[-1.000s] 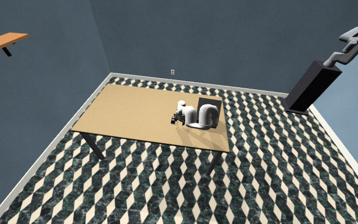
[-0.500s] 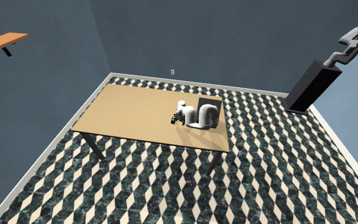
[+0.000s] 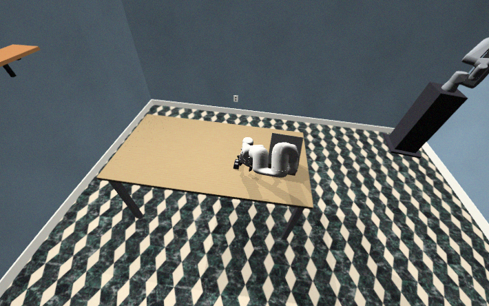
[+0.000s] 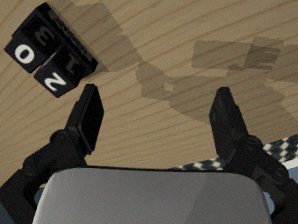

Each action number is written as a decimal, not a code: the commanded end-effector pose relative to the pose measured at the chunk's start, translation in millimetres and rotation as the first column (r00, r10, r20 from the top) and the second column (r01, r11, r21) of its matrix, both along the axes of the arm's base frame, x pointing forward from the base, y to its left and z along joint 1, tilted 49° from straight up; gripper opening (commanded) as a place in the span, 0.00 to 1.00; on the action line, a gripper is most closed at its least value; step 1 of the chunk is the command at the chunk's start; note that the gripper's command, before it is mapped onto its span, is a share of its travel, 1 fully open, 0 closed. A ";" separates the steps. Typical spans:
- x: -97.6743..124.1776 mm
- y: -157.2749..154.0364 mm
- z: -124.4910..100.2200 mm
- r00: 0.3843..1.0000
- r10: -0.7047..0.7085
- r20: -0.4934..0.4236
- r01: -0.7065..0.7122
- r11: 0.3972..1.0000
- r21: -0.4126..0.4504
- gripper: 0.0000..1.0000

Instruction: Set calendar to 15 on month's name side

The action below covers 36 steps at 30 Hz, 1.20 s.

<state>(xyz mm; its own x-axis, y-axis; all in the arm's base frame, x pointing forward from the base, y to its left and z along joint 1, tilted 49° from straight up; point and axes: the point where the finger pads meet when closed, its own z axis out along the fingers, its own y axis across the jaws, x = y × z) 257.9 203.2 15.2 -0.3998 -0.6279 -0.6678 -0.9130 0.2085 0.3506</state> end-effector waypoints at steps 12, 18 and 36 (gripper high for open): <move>32.1 -4.9 -5.8 1.000 -0.001 0.002 0.001 1.000 0.000 1.00; 51.2 -7.7 -9.6 1.000 -0.001 0.002 0.001 1.000 0.000 1.00; 84.1 -12.6 -16.1 1.000 -0.001 0.002 0.001 1.000 0.000 1.00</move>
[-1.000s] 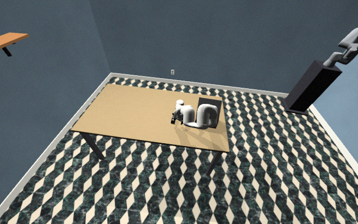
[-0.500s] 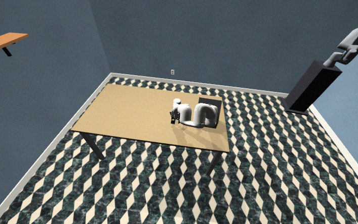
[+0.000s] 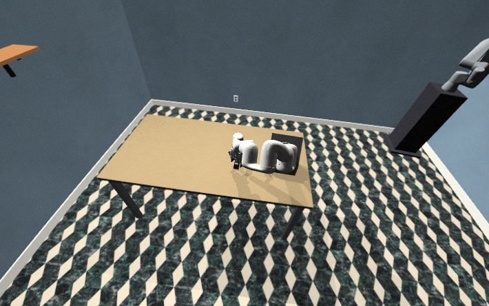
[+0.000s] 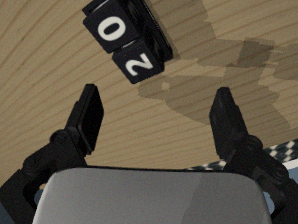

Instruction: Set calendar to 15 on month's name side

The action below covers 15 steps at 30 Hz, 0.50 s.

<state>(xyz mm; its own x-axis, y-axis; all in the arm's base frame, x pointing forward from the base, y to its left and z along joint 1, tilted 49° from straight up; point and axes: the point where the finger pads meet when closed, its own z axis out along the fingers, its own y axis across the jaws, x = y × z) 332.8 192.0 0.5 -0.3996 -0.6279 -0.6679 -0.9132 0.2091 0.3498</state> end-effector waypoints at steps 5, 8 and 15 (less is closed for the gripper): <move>21.8 -3.2 -3.9 1.000 -0.001 0.001 0.001 1.000 0.000 1.00; 28.2 -4.2 -5.2 1.000 -0.001 0.001 0.001 1.000 0.000 1.00; 43.6 -6.5 -8.2 1.000 -0.001 0.001 0.001 1.000 0.000 1.00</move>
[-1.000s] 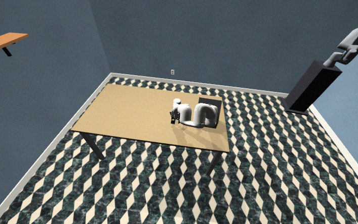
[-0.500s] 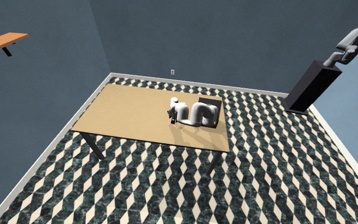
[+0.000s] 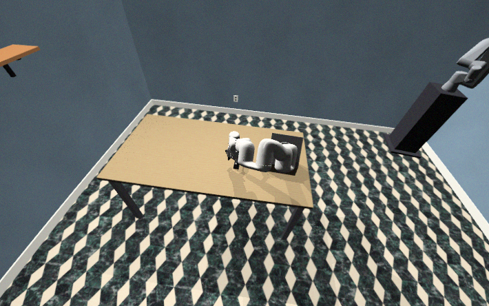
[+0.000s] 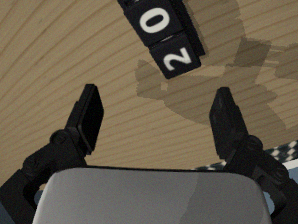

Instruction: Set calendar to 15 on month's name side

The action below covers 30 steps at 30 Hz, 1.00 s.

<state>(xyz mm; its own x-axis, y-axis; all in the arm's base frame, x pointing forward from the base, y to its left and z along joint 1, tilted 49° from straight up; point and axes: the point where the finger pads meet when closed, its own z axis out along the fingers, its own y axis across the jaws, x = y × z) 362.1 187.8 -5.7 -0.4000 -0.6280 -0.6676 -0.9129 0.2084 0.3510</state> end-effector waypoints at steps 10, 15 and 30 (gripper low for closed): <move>25.1 -3.9 -4.2 1.000 -0.001 0.002 0.001 1.000 0.000 1.00; 25.1 -3.9 -4.2 1.000 -0.001 0.002 0.001 1.000 0.000 1.00; 25.1 -3.9 -4.2 1.000 -0.001 0.002 0.001 1.000 0.000 1.00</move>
